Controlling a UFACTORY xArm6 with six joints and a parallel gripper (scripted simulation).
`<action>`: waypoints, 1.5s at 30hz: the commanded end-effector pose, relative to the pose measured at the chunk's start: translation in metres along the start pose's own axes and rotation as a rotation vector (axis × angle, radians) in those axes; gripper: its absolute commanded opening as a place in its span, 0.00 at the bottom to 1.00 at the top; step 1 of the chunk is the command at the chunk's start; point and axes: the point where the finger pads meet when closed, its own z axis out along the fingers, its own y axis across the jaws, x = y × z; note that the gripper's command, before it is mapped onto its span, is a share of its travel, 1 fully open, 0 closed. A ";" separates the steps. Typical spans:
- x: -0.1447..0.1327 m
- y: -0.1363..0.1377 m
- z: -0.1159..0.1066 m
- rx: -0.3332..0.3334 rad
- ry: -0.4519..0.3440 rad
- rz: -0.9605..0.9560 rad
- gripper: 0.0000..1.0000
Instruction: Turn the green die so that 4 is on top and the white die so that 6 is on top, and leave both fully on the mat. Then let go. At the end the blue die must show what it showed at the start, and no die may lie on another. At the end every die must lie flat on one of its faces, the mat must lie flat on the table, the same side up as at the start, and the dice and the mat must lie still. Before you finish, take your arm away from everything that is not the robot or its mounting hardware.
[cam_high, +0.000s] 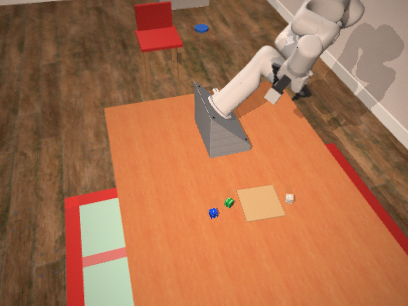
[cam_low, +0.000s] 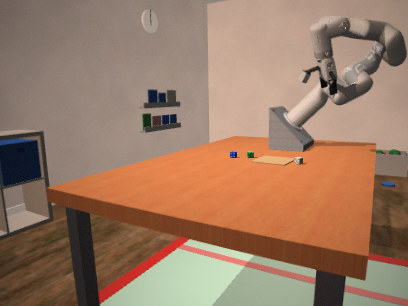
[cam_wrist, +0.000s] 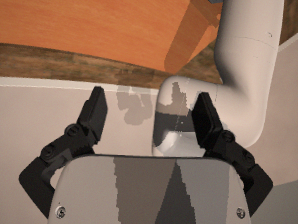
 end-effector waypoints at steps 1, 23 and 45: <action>0.012 -0.006 -0.007 0.018 0.008 0.035 1.00; 0.208 -0.058 -0.065 0.271 0.057 0.586 1.00; 0.378 -0.050 -0.055 0.449 0.053 1.056 1.00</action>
